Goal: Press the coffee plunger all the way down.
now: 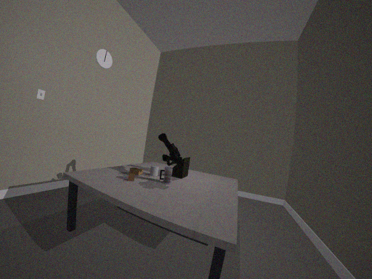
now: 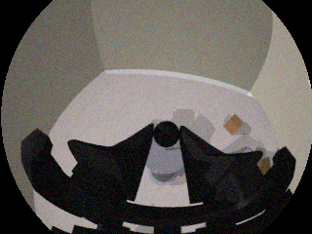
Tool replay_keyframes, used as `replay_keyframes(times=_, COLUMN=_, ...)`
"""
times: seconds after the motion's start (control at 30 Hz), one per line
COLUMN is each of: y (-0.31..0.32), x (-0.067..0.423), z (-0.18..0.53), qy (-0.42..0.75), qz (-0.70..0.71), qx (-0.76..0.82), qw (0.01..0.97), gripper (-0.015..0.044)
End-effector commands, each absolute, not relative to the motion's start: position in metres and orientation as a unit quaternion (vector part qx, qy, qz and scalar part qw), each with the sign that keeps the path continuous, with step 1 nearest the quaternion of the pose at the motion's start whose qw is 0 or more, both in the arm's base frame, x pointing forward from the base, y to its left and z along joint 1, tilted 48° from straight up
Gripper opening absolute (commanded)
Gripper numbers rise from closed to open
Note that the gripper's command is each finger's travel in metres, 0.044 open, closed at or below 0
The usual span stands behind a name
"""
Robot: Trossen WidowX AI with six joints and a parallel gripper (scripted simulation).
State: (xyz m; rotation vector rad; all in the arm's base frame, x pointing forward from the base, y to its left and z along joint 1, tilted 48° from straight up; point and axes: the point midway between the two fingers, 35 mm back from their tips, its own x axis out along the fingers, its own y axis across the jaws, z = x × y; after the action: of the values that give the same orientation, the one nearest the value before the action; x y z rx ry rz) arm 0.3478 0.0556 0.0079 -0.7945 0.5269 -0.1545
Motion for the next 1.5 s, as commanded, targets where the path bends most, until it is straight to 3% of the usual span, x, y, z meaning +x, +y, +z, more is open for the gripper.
replay_keyframes(times=0.0, y=0.0476, x=0.3466, z=0.0007, qy=0.269, qz=-0.080, qx=-0.391, qw=0.877, gripper=0.0119)
replay_keyframes(times=1.23, y=0.0530, x=0.3520, z=0.0028, qy=0.262, qz=-0.078, qx=-0.387, qw=0.880, gripper=0.0119)
replay_keyframes(times=1.47, y=0.0530, x=0.3520, z=0.0028, qy=0.262, qz=-0.078, qx=-0.387, qw=0.880, gripper=0.0303)
